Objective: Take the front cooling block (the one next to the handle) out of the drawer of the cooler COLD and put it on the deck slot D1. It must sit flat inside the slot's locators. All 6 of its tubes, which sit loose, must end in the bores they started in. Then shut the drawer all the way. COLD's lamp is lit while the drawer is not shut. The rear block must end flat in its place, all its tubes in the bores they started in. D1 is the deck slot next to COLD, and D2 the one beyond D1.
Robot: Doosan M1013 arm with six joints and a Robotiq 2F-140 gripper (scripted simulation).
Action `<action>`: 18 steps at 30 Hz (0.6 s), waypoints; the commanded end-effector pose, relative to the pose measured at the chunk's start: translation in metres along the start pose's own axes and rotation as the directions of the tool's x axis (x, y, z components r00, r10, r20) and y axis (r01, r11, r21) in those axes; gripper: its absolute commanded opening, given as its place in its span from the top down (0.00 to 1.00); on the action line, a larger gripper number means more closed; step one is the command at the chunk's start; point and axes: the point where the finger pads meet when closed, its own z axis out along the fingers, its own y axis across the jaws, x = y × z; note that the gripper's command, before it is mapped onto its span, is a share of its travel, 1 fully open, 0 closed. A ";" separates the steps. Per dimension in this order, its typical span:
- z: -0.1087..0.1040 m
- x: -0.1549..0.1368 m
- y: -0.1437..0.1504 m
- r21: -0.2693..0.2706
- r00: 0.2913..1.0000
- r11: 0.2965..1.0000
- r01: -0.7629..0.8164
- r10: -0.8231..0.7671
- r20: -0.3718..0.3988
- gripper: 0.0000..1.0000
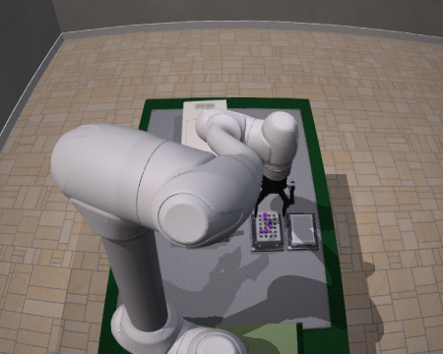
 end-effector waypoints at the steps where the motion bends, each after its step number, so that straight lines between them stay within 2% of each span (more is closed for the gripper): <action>1: -0.005 0.001 0.000 0.000 1.000 1.000 0.000 0.000 -0.001 0.34; 14: -0.020 0.000 0.000 0.000 1.000 1.000 0.000 0.000 -0.001 0.34; 15: -0.020 -0.001 -0.004 0.000 1.000 1.000 0.026 -0.026 -0.001 0.90; 18: -0.019 -0.005 -0.015 0.000 0.994 0.994 0.106 -0.106 -0.001 0.90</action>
